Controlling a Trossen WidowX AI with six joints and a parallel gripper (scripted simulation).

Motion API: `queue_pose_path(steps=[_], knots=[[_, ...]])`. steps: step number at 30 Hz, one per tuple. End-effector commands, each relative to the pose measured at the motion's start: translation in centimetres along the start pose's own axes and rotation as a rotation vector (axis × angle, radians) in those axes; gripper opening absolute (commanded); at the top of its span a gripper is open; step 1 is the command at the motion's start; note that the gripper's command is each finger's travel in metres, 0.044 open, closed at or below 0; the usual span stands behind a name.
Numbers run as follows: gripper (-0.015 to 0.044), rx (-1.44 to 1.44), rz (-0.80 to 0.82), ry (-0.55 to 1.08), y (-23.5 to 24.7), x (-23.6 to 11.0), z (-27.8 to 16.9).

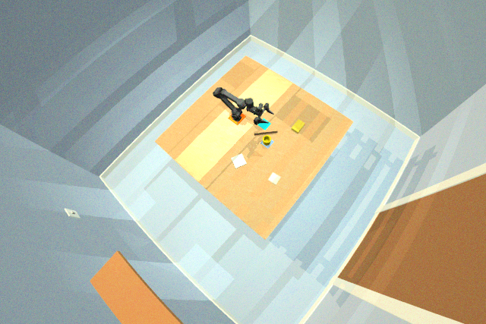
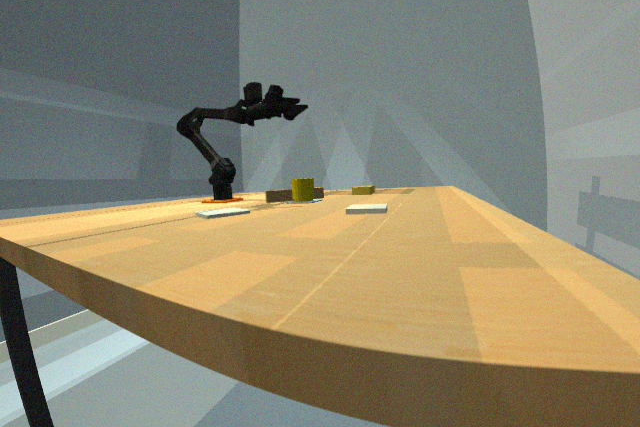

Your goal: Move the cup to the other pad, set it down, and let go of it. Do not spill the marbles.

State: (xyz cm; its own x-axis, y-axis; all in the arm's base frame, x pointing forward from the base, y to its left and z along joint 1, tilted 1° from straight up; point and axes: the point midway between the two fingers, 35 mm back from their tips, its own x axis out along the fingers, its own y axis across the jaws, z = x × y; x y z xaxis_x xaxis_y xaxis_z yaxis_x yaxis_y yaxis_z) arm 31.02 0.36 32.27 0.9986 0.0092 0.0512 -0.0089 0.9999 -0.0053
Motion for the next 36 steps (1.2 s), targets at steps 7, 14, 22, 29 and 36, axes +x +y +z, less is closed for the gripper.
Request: queue_pose_path(steps=[7,14,22,29,36], knots=[[0.0216,-0.424,0.038,0.446,-1.8,3.7,-6.6],[0.0167,-0.875,0.397,0.959,-3.9,3.7,-14.2],[0.0167,-1.120,1.097,1.292,-5.4,0.1,-19.0],[0.0167,-1.122,1.114,1.296,-5.4,0.0,-19.0],[0.0167,-1.122,1.114,1.296,-5.6,0.0,-19.1]])
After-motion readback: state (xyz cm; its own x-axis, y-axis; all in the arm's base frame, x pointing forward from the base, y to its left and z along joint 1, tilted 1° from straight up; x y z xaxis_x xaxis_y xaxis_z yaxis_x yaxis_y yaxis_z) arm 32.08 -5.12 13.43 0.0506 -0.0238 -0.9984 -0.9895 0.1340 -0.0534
